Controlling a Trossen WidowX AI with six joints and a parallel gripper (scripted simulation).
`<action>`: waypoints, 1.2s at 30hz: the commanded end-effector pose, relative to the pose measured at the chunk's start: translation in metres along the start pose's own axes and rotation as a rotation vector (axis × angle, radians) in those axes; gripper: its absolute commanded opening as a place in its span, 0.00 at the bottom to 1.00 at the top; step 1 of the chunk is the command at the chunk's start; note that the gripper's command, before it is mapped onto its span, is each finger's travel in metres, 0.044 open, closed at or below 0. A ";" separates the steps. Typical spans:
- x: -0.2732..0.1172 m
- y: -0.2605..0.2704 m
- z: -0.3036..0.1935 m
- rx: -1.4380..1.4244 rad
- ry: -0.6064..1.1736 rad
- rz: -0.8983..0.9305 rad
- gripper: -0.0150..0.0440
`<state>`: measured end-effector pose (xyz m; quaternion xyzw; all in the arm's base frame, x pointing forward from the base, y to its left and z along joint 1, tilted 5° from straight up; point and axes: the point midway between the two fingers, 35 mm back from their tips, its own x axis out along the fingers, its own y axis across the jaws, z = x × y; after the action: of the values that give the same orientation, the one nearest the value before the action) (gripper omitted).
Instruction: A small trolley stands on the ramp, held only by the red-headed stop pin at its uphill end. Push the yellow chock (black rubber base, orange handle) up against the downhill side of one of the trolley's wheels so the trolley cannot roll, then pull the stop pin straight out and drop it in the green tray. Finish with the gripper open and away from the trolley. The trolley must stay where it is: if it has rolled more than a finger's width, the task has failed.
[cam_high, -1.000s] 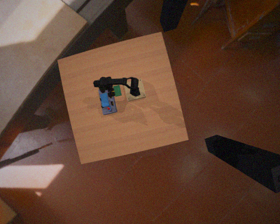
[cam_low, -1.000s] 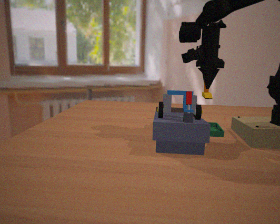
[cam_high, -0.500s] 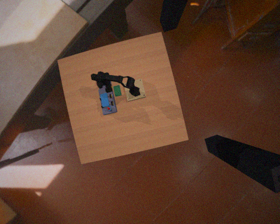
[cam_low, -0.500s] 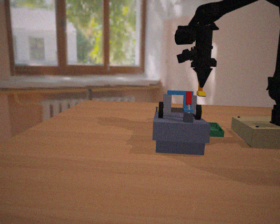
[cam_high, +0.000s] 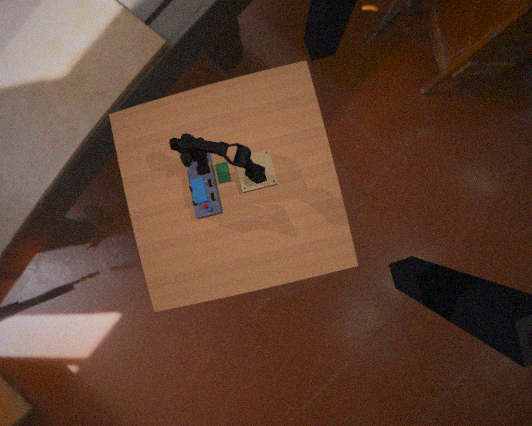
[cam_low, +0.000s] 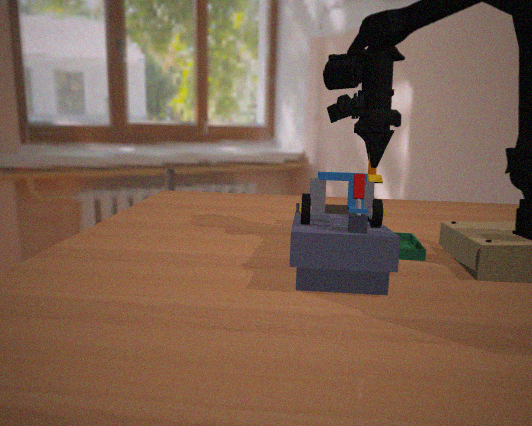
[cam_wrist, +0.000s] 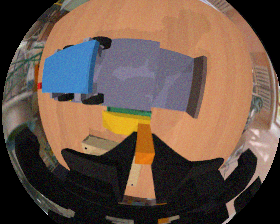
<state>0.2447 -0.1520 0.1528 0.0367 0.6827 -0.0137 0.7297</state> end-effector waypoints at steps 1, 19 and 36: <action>0.001 -0.002 0.012 0.003 -0.008 0.002 0.25; 0.032 -0.003 0.017 0.003 -0.008 0.002 0.25; 0.066 -0.002 0.017 0.003 -0.008 0.002 0.25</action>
<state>0.2666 -0.1546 0.0949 0.0344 0.6780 -0.0150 0.7341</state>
